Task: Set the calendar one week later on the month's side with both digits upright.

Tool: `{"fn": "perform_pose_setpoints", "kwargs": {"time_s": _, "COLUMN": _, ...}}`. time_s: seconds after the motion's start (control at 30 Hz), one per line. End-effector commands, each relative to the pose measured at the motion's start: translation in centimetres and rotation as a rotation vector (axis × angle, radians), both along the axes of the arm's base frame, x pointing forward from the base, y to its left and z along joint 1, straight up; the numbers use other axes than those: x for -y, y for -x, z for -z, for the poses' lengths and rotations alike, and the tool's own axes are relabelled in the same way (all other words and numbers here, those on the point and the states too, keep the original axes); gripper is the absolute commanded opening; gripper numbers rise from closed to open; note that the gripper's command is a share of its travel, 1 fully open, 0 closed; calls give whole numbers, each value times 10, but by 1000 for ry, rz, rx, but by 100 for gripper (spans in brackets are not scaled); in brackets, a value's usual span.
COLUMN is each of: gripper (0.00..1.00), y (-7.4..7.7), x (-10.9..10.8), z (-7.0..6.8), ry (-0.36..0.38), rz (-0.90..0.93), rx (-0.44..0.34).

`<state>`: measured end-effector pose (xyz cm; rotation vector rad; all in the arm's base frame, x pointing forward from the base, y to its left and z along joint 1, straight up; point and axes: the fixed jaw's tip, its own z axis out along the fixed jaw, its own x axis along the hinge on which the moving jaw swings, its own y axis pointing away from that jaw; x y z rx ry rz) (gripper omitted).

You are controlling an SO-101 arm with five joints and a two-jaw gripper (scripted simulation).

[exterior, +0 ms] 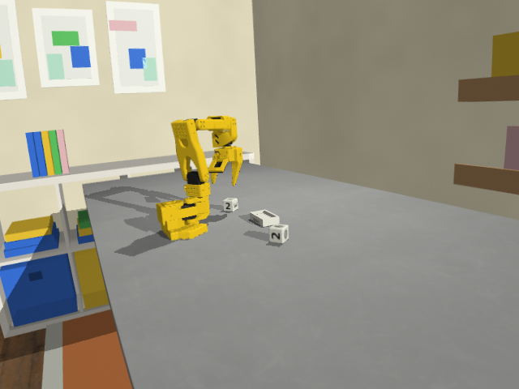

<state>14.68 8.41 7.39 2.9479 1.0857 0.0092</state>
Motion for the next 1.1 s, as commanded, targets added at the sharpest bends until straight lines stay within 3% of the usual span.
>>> {"fn": "perform_pose_setpoints", "kwargs": {"time_s": 0.0, "gripper": 36, "y": -6, "x": -2, "z": -16, "ry": -56, "rz": 2, "rx": 86}}
{"fn": "perform_pose_setpoints", "kwargs": {"time_s": 0.23, "gripper": 35, "y": -9, "x": -4, "z": -44, "ry": -156, "rz": 2, "rx": 247}}
{"fn": "perform_pose_setpoints", "kwargs": {"time_s": 0.3, "gripper": 35, "y": -9, "x": -4, "z": -44, "ry": -156, "rz": 2, "rx": 247}}
{"fn": "perform_pose_setpoints", "kwargs": {"time_s": 0.6, "gripper": 35, "y": -6, "x": -2, "z": -76, "ry": -274, "rz": 2, "rx": 434}}
{"fn": "perform_pose_setpoints", "kwargs": {"time_s": 1.07, "gripper": 35, "y": -5, "x": -2, "z": -80, "ry": -291, "rz": 9, "rx": 457}}
